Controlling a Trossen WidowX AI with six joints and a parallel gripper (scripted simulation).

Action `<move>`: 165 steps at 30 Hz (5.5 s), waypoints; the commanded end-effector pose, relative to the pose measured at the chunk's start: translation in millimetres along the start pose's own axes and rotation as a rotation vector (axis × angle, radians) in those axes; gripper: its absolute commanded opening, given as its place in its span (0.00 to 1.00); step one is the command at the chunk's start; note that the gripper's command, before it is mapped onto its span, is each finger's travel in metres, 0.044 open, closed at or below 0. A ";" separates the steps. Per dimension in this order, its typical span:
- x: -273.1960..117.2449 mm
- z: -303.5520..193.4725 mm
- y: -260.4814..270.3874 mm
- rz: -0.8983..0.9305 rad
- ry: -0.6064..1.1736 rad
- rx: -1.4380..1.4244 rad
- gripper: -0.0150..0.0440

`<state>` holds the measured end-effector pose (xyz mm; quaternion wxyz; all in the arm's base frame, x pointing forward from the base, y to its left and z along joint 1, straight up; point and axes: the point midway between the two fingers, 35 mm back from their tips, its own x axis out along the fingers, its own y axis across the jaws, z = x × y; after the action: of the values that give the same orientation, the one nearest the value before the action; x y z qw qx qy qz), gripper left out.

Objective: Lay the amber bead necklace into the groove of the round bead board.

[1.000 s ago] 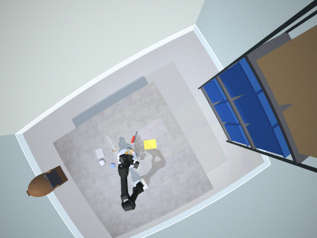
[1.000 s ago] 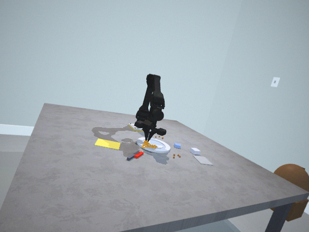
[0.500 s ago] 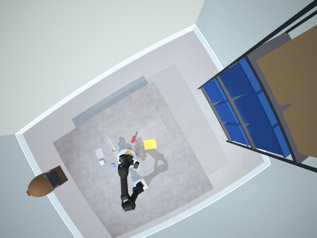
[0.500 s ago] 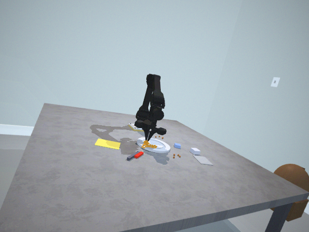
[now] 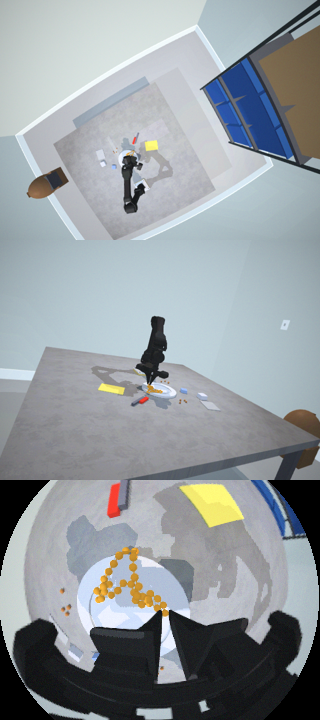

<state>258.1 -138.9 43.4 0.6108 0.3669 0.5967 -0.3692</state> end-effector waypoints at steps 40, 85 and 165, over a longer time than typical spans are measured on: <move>-1.8 0.5 -0.9 0.005 -0.004 -0.003 1.00; -4.6 58.6 37.6 0.009 -0.011 -0.026 0.46; -22.3 17.1 49.3 0.010 -0.005 -0.027 0.25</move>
<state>311.2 -140.7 63.7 0.6160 0.3581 0.6025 -0.3596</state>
